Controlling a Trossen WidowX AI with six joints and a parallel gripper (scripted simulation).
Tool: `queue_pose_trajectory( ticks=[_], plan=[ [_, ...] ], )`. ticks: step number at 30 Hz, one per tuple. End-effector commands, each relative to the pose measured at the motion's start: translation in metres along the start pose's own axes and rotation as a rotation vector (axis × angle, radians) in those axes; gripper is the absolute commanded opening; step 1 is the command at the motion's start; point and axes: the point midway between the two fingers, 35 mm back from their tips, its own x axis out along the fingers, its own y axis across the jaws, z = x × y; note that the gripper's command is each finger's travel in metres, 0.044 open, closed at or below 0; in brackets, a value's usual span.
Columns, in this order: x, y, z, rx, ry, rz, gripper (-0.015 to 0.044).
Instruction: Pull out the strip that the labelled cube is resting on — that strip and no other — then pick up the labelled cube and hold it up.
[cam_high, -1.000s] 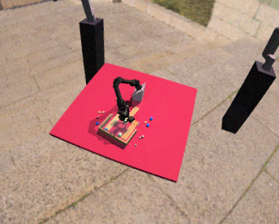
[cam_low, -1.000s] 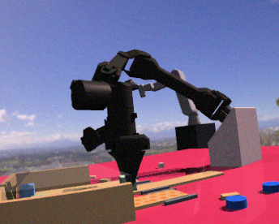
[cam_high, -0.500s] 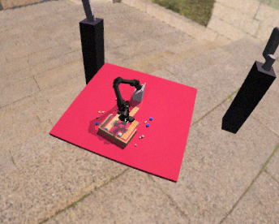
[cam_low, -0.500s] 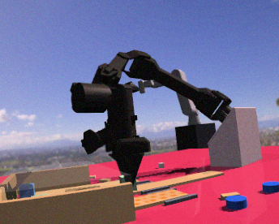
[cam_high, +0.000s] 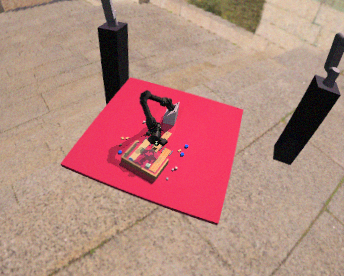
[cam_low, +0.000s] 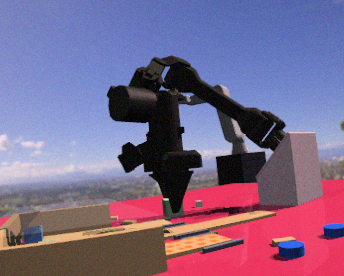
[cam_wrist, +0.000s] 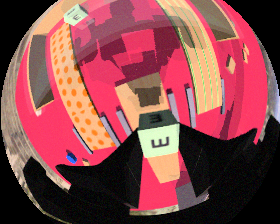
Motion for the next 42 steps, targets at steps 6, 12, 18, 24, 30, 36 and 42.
queue_pose_trajectory(
  ticks=[6, 12, 18, 24, 30, 36, 42],
  plan=[
    [-0.017, -0.008, -0.025, -0.003, -0.002, 0.000, 0.0000],
    [-0.017, -0.013, -0.040, -0.004, -0.001, 0.000, 0.0000],
    [-0.017, -0.021, -0.061, -0.005, 0.000, 0.000, 0.0000],
    [-0.016, -0.025, -0.074, -0.005, 0.001, 0.000, 0.0000],
    [-0.044, -0.024, -0.073, -0.005, 0.001, 0.001, 0.0000],
    [-0.052, -0.025, -0.074, -0.005, 0.001, 0.001, 0.0000],
    [-0.052, -0.025, -0.074, -0.005, 0.001, 0.001, 0.0000]
  ],
)
